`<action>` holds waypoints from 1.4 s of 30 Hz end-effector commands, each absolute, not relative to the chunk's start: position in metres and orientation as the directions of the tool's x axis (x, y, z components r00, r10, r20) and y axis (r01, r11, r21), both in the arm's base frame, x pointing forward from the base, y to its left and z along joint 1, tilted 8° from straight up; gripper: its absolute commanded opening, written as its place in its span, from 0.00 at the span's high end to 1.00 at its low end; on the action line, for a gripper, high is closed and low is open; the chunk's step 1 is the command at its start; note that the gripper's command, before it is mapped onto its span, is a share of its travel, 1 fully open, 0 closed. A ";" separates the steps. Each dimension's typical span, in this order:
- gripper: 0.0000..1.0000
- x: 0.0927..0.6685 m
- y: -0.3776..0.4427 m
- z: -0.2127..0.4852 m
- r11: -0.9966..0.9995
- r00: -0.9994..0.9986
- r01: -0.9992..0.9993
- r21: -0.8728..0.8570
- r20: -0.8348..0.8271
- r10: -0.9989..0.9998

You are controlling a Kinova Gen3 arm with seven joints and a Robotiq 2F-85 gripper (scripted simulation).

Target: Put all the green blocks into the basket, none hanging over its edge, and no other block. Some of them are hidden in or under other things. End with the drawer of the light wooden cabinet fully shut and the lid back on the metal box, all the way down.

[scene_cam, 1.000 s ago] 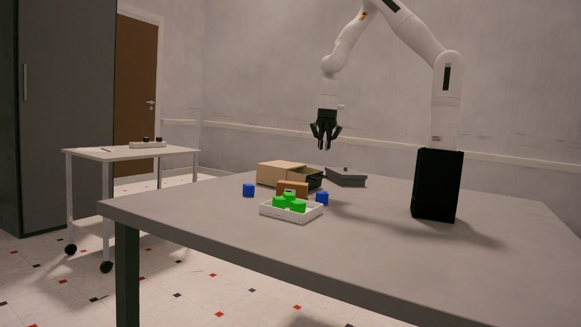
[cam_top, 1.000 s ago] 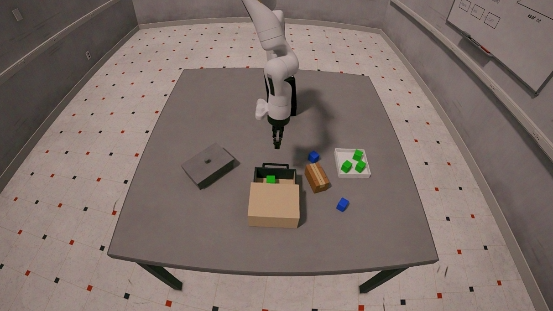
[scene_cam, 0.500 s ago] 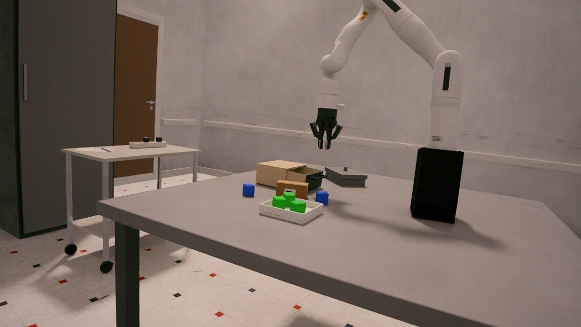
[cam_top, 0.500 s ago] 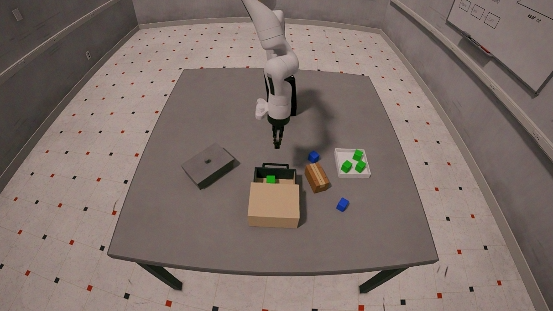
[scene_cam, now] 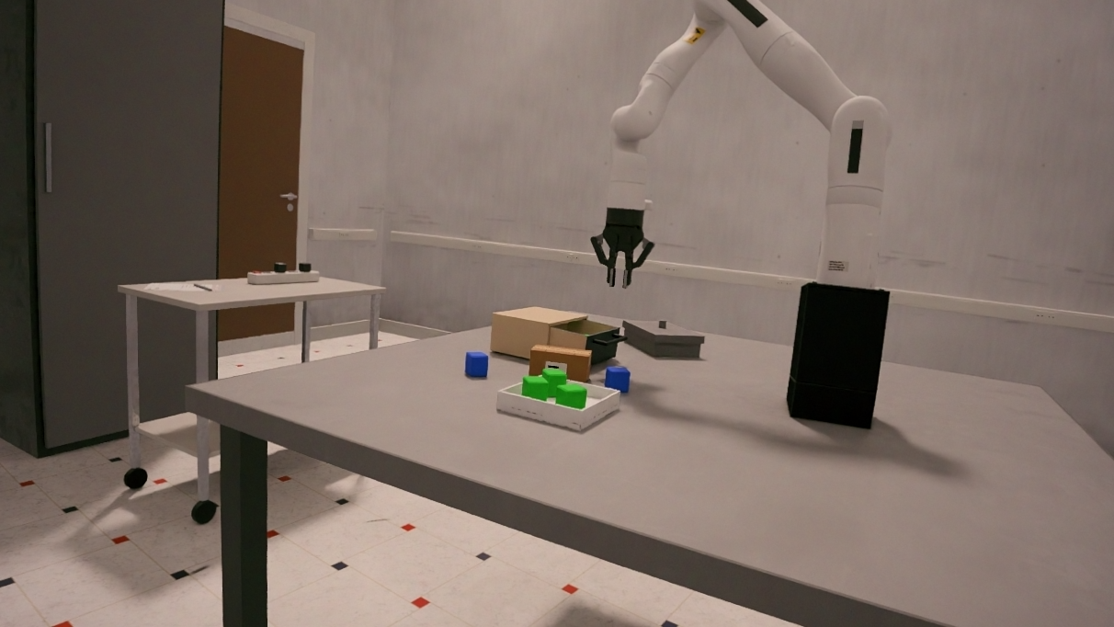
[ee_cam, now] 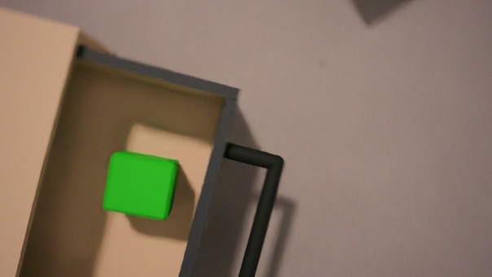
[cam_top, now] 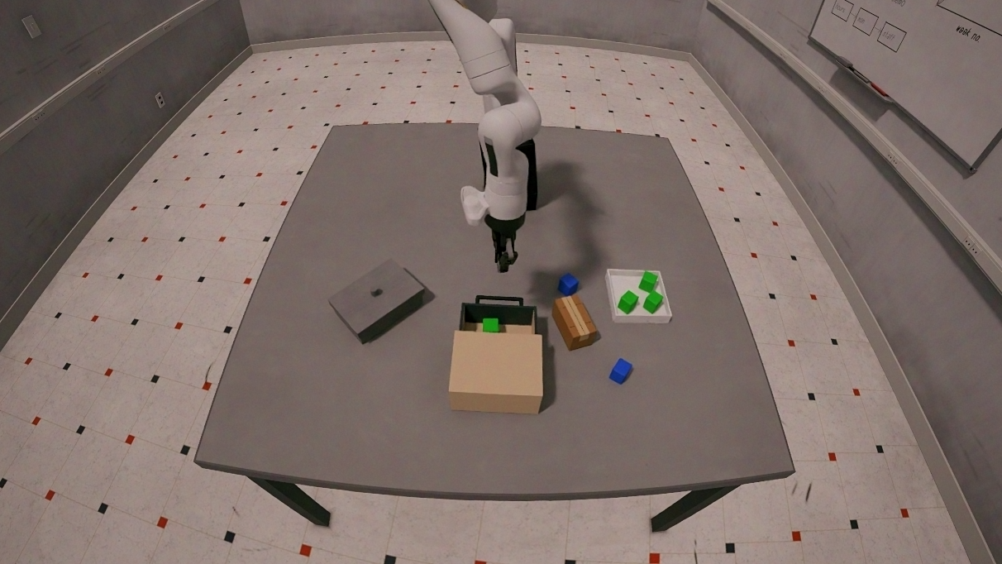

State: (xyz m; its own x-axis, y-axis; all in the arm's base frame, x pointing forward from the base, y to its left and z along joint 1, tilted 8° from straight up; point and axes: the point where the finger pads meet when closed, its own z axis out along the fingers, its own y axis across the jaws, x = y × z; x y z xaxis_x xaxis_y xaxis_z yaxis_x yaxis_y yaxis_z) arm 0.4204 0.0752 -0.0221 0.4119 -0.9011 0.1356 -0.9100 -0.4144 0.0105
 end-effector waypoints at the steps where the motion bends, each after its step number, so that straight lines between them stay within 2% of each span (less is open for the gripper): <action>1: 0.70 0.423 0.075 -0.022 -0.496 0.496 -0.868 0.034 0.123 -0.859; 7: 0.70 0.432 0.075 -0.023 -0.711 0.714 -0.700 0.072 0.104 -0.692; 16: 0.70 0.452 0.074 -0.021 -0.942 0.948 -0.317 0.110 0.064 -0.312; 18: 0.70 0.452 0.074 -0.021 -0.942 0.948 -0.317 0.110 0.064 -0.312; 25: 0.70 0.468 0.074 -0.019 -0.992 0.999 -0.018 0.124 0.040 -0.013; 31: 0.70 0.479 0.073 -0.016 -0.980 0.987 0.152 0.130 0.028 0.157; 42: 0.70 0.484 0.073 -0.015 -0.961 0.969 0.242 0.134 0.023 0.247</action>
